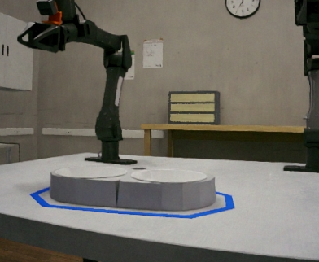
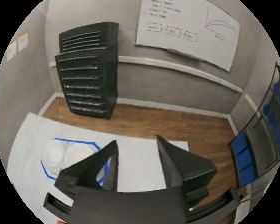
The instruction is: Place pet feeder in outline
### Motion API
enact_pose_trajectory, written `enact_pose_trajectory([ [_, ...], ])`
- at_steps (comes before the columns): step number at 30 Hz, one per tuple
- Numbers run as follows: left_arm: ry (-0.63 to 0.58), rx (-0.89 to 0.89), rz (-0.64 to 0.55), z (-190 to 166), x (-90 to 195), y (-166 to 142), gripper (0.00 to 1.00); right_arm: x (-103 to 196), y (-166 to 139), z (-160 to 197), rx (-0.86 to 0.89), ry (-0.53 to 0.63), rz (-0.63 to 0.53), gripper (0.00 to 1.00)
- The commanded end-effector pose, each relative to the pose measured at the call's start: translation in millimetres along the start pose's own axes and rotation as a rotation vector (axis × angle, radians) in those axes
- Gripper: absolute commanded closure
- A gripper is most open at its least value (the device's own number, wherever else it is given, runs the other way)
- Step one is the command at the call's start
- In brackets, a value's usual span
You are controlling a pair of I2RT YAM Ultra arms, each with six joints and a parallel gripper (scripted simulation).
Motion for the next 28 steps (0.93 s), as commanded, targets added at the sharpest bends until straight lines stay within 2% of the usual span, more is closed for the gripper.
enact_pose_trajectory([
  [1, -0.004, -0.009, 0.003, -2, -2, 4, 0.53, 33, 26, -25, -0.156, -0.097, -0.226, 0.53],
  [4, 0.001, -0.009, 0.008, 0, -4, 2, 0.53, 60, 31, -41, -0.238, -0.14, -0.323, 0.53],
  [8, 0.008, -0.008, -0.019, 1, 0, 9, 0.53, 76, 21, -50, -0.326, -0.187, -0.436, 0.53],
  [14, 0.011, -0.007, -0.031, 2, 1, 11, 0.53, 69, 19, -49, -0.294, -0.182, -0.391, 0.53],
  [16, 0.008, -0.006, -0.029, 2, 0, 10, 0.53, 98, 42, -48, -0.257, -0.193, -0.482, 0.53],
  [20, 0.009, -0.007, -0.034, 2, 1, 12, 0.53, 88, 36, -53, -0.262, -0.209, -0.455, 0.53],
  [28, 0.009, -0.007, -0.034, 2, 1, 12, 0.53, 88, 37, -53, -0.262, -0.206, -0.456, 0.53],
])
Point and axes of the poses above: on each arm, the point where the finger pads meet when closed, its own x axis back along the fingers, its own z axis across the jaws, y = z × x, the point moved 8 cm from there along x, back along the fingers, and after that the axes turned 15 degrees about -x, right-handed, at the moved point
